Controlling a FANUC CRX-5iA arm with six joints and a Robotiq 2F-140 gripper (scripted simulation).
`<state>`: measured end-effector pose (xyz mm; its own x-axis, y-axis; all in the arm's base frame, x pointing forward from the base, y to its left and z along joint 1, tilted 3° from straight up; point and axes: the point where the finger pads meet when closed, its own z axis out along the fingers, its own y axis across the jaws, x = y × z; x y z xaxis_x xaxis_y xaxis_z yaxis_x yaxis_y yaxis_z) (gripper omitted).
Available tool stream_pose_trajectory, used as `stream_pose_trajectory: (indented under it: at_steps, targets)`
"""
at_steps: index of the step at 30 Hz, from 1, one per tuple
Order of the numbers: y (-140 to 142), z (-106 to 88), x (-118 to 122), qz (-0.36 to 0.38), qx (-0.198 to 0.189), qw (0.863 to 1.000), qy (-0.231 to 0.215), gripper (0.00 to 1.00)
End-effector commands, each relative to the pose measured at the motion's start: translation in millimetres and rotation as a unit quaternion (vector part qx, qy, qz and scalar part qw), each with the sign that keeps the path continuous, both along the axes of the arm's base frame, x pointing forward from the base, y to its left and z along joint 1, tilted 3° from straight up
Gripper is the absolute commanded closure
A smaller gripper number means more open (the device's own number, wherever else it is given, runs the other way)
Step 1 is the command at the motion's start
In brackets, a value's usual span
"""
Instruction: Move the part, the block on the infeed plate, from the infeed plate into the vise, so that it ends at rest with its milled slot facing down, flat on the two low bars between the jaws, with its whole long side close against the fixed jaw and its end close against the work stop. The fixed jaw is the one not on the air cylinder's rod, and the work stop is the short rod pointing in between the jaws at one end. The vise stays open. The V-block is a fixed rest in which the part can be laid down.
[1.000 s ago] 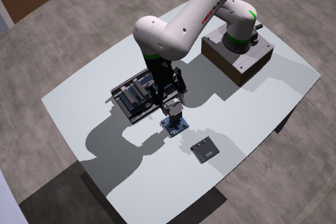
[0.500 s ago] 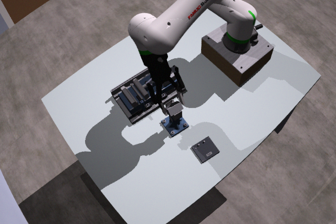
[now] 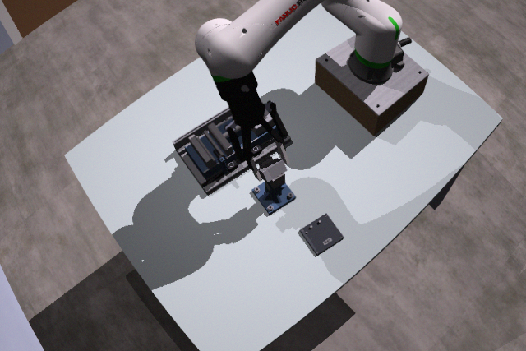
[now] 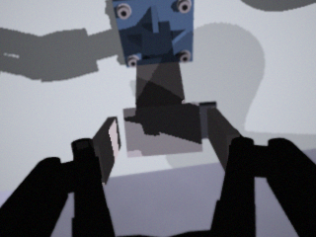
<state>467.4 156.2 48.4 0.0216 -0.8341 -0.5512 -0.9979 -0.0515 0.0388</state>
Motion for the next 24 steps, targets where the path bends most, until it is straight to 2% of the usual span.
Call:
stream_pose_trajectory:
  at_steps: [1, 24]
  targets:
    - [-0.6, -0.2, 0.2, 0.000, 0.013, 1.000, 0.000, 0.49]
    - [-2.8, -2.1, 0.2, -0.002, 0.068, 0.998, 0.003, 0.49]
